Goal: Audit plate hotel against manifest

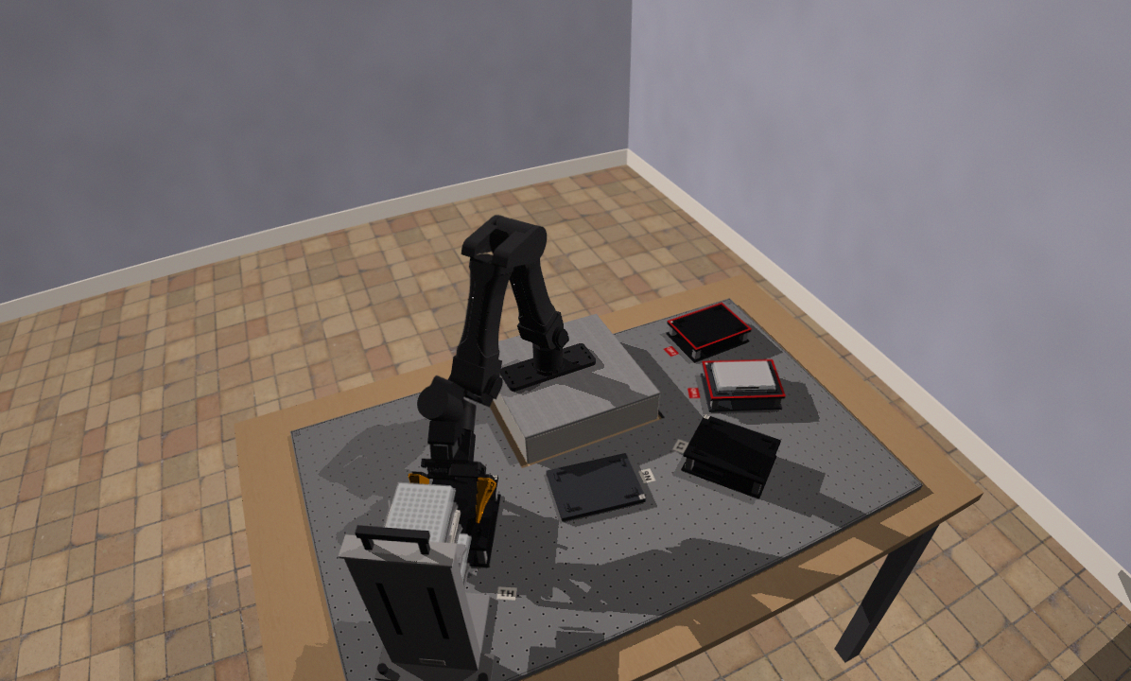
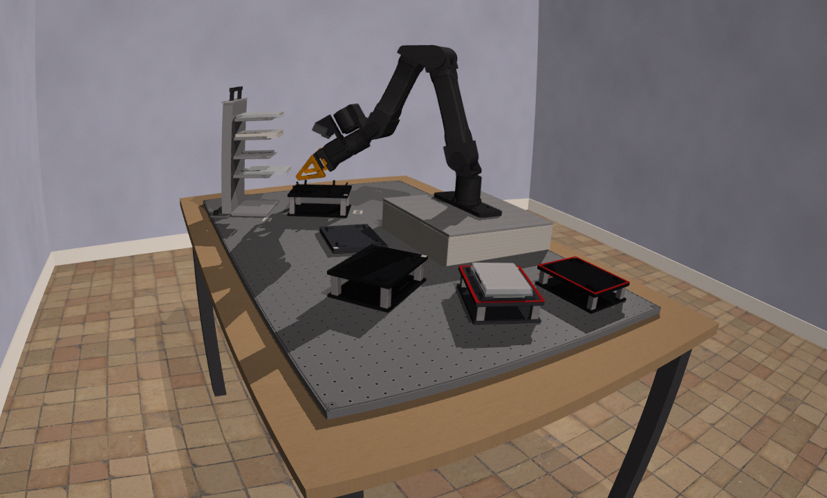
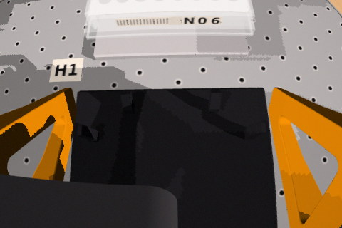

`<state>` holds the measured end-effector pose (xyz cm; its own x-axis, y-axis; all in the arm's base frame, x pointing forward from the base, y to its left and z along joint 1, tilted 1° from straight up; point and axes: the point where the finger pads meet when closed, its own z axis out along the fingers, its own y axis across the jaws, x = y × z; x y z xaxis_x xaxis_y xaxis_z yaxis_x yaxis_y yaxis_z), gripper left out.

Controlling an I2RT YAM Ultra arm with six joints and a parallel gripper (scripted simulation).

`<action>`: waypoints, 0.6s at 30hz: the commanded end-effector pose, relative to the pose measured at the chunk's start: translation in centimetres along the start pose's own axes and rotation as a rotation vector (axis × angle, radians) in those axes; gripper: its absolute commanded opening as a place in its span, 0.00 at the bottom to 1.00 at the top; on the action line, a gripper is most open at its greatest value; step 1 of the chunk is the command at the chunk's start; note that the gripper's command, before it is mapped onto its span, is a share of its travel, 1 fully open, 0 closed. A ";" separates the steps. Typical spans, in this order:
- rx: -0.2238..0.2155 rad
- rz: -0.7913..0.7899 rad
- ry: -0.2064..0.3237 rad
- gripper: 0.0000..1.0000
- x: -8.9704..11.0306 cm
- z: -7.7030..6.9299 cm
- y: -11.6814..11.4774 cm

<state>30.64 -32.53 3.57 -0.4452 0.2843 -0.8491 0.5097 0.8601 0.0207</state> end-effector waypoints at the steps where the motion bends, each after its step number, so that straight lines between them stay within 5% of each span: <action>1: 0.001 -0.025 -0.052 1.00 -1.5 -1.0 -0.2; 3: 0.003 -0.034 -0.070 1.00 -2.3 -1.0 -0.3; 18: 0.002 -0.025 -0.051 1.00 -0.1 -3.1 -0.2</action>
<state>28.37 -31.24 3.74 -0.4432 0.2839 -0.8503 0.5110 0.8594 0.0206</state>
